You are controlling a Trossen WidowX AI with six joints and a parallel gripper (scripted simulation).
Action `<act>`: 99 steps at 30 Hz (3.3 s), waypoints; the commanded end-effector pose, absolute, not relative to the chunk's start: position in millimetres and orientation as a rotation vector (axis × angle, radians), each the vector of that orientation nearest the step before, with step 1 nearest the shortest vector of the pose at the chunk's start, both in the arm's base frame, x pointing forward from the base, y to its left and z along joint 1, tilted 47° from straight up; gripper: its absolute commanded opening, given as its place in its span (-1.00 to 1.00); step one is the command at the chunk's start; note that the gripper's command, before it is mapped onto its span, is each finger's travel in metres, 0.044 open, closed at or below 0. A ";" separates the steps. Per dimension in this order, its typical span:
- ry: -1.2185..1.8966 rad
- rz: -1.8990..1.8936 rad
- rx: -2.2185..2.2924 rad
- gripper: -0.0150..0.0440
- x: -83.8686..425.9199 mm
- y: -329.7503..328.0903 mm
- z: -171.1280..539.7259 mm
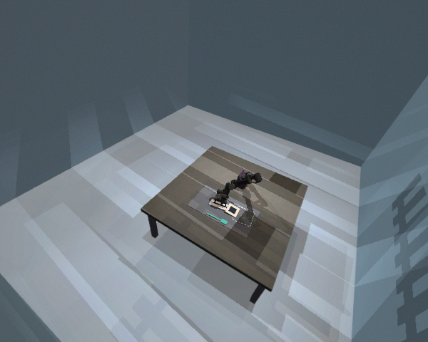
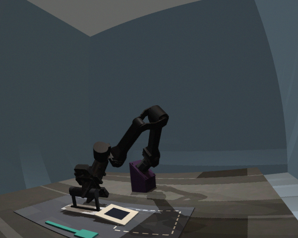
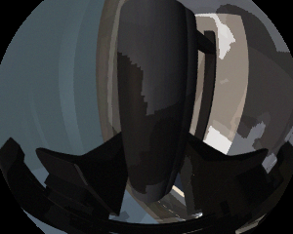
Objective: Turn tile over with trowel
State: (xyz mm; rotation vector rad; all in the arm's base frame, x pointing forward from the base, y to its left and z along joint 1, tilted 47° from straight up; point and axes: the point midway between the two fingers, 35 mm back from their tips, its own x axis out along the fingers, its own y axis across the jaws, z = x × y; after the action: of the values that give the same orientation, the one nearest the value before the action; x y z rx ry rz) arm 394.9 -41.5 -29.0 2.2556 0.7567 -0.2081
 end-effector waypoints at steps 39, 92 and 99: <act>0.734 -0.192 2.263 -0.49 389.2 -43.4 53.6; 0.734 -0.192 2.262 -0.49 388.1 -76.5 56.2; 0.734 -0.192 2.262 -0.49 388.1 -76.5 56.2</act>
State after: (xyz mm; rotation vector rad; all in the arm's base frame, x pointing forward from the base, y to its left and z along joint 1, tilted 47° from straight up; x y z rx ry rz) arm 387.0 -73.7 54.7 2.2705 0.7440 -0.1991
